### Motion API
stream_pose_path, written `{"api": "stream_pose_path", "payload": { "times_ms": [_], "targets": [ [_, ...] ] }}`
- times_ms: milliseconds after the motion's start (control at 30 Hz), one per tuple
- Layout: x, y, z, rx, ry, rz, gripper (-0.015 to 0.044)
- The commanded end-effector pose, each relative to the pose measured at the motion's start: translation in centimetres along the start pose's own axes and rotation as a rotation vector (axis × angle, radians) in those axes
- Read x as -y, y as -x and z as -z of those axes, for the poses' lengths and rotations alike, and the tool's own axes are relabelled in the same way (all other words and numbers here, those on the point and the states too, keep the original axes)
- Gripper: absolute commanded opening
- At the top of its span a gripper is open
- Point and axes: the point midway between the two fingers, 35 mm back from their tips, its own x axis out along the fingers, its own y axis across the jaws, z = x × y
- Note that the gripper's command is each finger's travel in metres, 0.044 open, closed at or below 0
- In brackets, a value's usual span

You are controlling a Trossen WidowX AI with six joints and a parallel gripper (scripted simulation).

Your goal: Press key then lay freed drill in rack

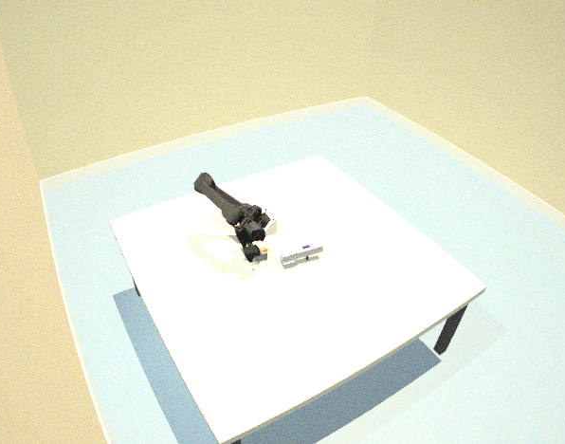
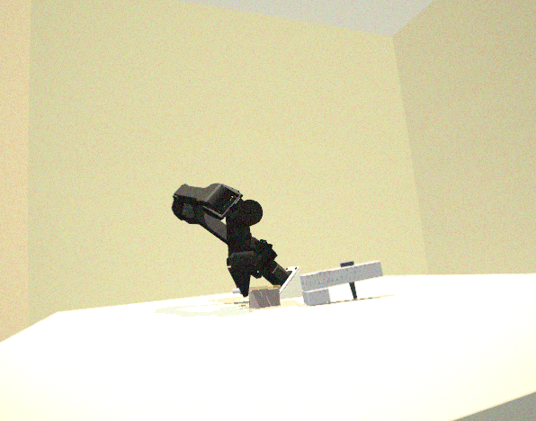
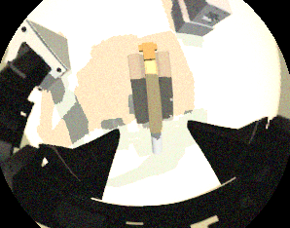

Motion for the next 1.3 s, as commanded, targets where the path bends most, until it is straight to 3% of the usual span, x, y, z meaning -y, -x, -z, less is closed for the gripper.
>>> {"api": "stream_pose_path", "payload": {
  "times_ms": [0,300,400,667,933,1267],
  "targets": [
    [0.1,1.5,0.0,-0.003,-0.005,0.001,0.044],
    [0.2,5.5,0.0,-0.002,-0.004,0.0,0.044],
    [0.6,5.3,-1.0,0.029,0.009,0.026,0.044],
    [6.2,10.0,-11.0,0.149,-0.024,0.411,0.044],
    [6.1,14.0,-19.0,0.31,-0.046,0.618,0.044],
    [-1.4,24.0,-32.0,0.732,-0.121,0.992,0.044]
  ]
}}
